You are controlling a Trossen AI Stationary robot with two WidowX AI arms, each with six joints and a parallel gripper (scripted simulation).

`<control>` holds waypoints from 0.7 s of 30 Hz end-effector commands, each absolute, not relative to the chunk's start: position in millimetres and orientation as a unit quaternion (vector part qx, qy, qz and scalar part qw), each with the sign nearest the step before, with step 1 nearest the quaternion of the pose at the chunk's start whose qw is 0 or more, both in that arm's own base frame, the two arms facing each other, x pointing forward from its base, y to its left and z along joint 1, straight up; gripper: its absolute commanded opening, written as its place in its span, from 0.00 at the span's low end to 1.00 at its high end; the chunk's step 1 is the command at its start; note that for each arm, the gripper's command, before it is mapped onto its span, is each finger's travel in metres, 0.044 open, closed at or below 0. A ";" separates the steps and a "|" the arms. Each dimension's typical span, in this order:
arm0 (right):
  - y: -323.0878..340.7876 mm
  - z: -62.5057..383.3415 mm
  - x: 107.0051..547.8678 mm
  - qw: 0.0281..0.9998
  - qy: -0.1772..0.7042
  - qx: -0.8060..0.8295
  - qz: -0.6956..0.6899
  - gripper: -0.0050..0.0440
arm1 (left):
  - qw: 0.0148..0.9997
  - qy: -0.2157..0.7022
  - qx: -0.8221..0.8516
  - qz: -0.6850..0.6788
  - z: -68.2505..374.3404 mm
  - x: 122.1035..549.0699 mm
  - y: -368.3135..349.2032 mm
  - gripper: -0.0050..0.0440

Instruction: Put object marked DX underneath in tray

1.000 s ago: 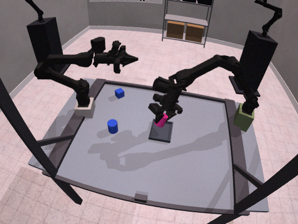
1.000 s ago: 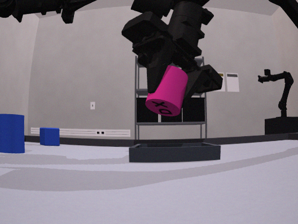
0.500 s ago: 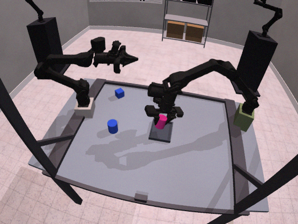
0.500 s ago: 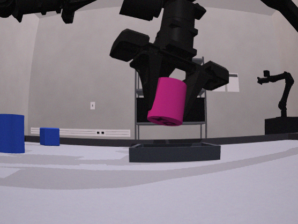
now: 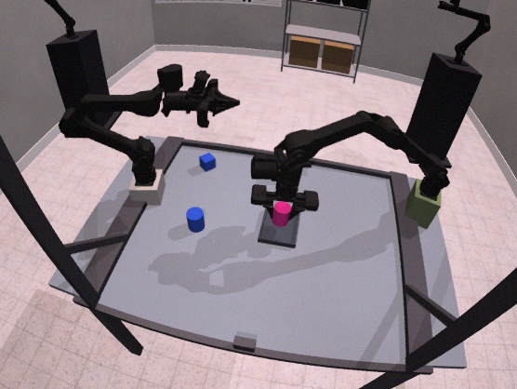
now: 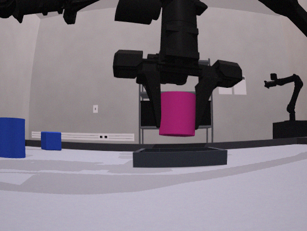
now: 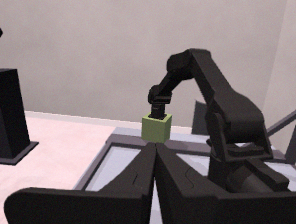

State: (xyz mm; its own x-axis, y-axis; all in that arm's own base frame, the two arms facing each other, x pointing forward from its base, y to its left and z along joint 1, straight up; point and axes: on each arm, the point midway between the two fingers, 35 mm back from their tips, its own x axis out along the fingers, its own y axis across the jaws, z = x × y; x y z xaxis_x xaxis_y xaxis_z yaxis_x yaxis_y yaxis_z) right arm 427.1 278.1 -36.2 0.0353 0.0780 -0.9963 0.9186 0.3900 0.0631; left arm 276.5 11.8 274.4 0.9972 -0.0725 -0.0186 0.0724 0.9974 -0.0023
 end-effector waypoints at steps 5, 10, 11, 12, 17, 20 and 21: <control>281.6 -27.9 428.6 0.567 0.558 0.437 -0.420 0.49 | 0.999 0.001 0.001 -0.036 282.1 276.2 11.5 0.00; 281.0 -28.0 428.7 0.566 0.556 0.438 -0.423 0.49 | 0.999 0.001 0.001 -0.036 282.1 276.2 11.5 0.00; 280.0 -28.3 429.4 0.565 0.556 0.439 -0.424 0.49 | 0.999 0.001 0.001 -0.036 282.1 276.2 11.5 0.00; 280.2 -28.9 429.4 0.565 0.556 0.439 -0.424 0.49 | 0.999 0.001 0.001 -0.036 282.1 276.2 11.5 0.00; 281.8 -37.7 431.3 0.565 0.556 0.440 -0.422 0.49 | 0.999 0.001 0.001 -0.036 282.1 276.2 11.5 0.00; 282.3 -42.0 431.8 0.565 0.556 0.440 -0.422 0.49 | 0.999 0.001 0.001 -0.036 282.1 276.2 11.5 0.00; 282.4 -42.6 431.9 0.565 0.556 0.440 -0.422 0.49 | 0.999 0.001 0.001 -0.036 282.1 276.2 11.5 0.00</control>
State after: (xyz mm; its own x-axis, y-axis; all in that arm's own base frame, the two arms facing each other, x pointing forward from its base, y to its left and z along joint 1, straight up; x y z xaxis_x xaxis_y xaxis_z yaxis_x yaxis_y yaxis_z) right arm 424.3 277.7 -50.7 -0.0064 -0.0043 -1.0000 0.9650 0.2620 -0.0073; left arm 276.5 11.8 274.4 0.9972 -0.0725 -0.0186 0.0724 0.9974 -0.0023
